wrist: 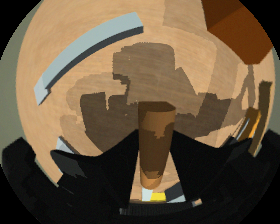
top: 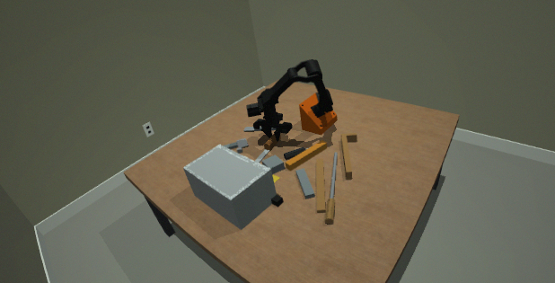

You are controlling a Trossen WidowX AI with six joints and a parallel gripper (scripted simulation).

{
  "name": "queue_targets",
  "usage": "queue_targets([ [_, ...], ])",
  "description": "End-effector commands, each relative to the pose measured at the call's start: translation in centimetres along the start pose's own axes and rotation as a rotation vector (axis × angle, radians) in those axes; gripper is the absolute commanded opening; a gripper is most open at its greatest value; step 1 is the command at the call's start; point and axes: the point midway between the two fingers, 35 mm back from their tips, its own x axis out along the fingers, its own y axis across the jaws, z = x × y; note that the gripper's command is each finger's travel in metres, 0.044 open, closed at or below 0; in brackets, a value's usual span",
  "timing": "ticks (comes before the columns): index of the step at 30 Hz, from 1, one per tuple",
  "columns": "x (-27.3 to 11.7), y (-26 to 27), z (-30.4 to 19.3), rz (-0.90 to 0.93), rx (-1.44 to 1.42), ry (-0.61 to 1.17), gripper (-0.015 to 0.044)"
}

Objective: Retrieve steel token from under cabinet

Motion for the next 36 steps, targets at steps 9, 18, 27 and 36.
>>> queue_targets([
  [9, 0.0, 0.0, 0.0, 0.000, -0.001, 0.001, 0.0000],
  [18, 0.0, 0.1, -1.1, 0.000, -0.001, 0.001, 0.0000],
  [27, 0.0, 0.1, -2.6, 0.000, -0.001, 0.001, 0.0000],
  [36, 0.0, 0.1, -3.9, 0.000, -0.001, 0.001, 0.0000],
])
